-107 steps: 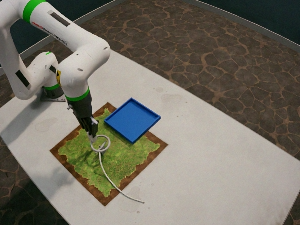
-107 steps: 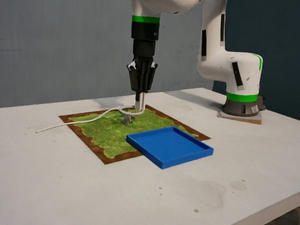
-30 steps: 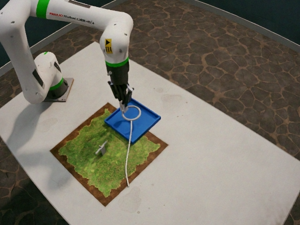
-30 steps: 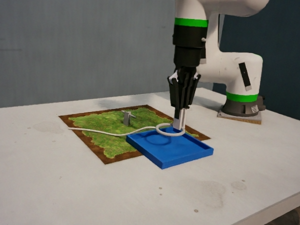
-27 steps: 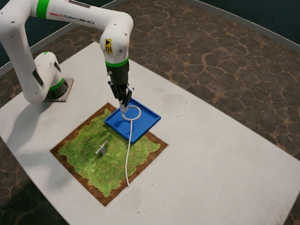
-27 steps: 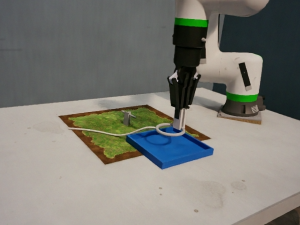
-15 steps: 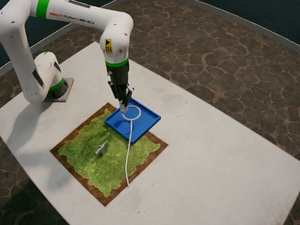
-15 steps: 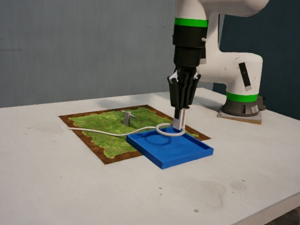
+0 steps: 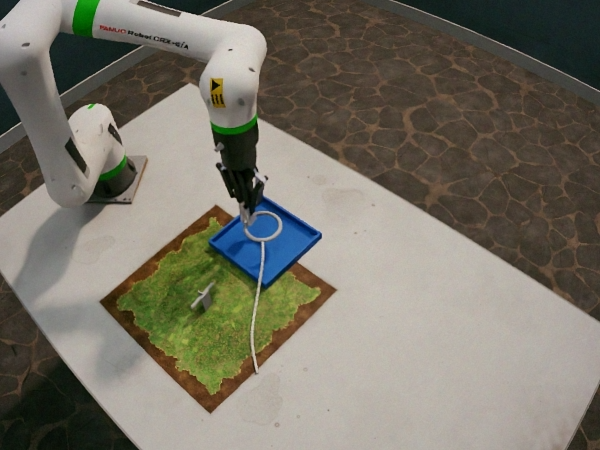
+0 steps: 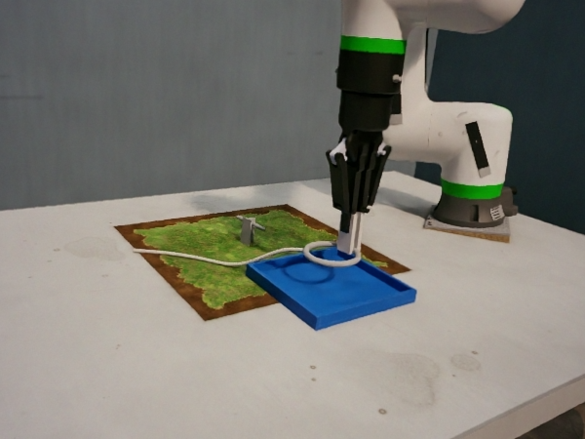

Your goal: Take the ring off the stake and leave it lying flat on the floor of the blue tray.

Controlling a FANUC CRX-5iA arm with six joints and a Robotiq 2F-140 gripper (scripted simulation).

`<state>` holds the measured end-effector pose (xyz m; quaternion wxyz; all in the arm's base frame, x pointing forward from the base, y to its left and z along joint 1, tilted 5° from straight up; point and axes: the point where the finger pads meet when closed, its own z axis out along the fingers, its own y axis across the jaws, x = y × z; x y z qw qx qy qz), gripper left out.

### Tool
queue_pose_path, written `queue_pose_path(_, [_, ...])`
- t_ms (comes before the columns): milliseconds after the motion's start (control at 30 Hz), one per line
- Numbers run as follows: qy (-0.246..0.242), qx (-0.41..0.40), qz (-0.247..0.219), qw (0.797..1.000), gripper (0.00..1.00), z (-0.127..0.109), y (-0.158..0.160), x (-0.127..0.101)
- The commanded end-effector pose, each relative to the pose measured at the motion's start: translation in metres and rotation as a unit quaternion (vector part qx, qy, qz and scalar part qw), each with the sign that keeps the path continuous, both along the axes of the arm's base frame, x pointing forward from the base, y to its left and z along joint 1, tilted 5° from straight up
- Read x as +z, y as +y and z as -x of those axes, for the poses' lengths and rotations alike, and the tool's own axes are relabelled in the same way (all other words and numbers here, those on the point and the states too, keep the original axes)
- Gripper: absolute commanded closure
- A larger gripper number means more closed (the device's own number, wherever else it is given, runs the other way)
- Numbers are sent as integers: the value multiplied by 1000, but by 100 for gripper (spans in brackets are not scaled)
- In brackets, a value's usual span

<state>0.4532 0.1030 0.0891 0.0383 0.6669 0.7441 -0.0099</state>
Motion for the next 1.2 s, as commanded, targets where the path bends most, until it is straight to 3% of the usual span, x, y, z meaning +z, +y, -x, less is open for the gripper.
queue_pose_path(0, [-1,0,0,1000,90,-1,0,-1])
queue_pose_path(1167, [-1,0,0,1000,90,-2,-2,-39])
